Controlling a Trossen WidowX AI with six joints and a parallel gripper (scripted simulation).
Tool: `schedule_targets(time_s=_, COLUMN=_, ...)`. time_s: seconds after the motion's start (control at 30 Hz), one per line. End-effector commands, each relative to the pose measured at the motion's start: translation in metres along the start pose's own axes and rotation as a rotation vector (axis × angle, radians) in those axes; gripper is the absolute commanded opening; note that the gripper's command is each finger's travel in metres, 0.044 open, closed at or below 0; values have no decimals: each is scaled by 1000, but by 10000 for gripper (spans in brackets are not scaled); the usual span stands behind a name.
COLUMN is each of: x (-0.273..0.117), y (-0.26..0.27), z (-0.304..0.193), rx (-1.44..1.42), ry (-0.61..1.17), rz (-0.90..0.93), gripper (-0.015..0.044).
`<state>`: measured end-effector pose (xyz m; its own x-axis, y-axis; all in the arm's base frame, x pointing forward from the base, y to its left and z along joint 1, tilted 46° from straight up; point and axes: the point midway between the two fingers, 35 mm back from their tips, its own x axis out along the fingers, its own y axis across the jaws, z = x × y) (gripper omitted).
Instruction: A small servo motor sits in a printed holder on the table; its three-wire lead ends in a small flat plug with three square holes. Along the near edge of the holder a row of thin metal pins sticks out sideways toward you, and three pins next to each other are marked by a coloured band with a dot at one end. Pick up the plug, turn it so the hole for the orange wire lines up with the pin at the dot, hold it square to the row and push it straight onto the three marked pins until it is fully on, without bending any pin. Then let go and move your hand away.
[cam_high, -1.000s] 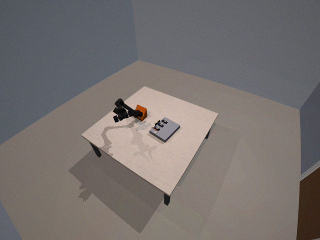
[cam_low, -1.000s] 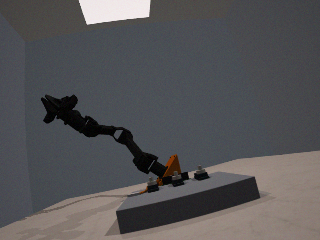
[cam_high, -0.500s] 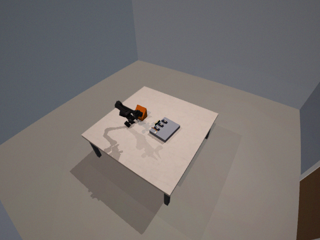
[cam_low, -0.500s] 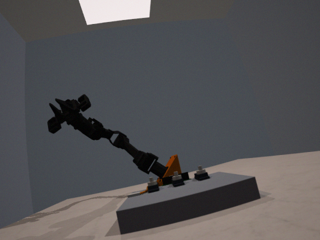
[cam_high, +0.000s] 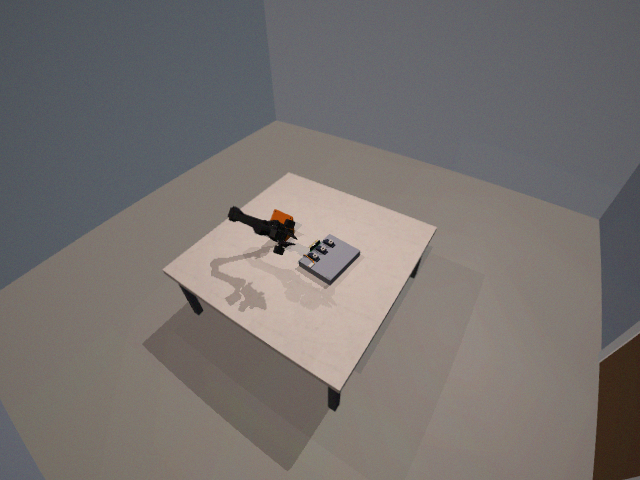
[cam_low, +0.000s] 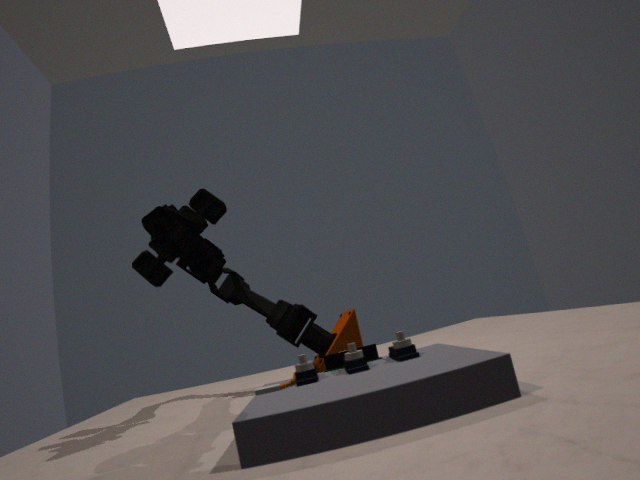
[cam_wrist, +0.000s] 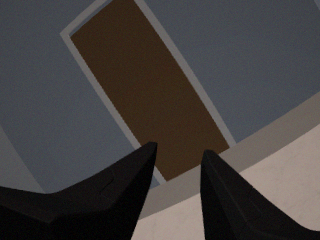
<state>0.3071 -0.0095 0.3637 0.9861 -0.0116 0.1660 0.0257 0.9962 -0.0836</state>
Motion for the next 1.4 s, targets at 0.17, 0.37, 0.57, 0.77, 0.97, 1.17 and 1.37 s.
schedule_targets(time_s=0.17, x=13, y=8, z=-55, rx=204, ry=221, rz=-41, gripper=115)
schedule_targets(time_s=0.37, x=24, y=3, z=-80, rx=336, ry=358, rz=-128, gripper=115)
schedule_targets(time_s=0.57, x=30, y=-2, z=-106, rx=458, ry=486, rz=-239, gripper=115)
schedule_targets(time_s=0.77, x=33, y=-7, z=-132, rx=566, ry=604, rz=-374, gripper=115)
schedule_targets(time_s=0.97, x=32, y=-12, z=-157, rx=655, ry=705, rz=-534, gripper=115)
schedule_targets(time_s=1.17, x=28, y=-18, z=-179, rx=722, ry=785, rz=-717, gripper=115)
schedule_targets(time_s=1.37, x=21, y=-24, z=-199, rx=761, ry=837, rz=-919, gripper=115)
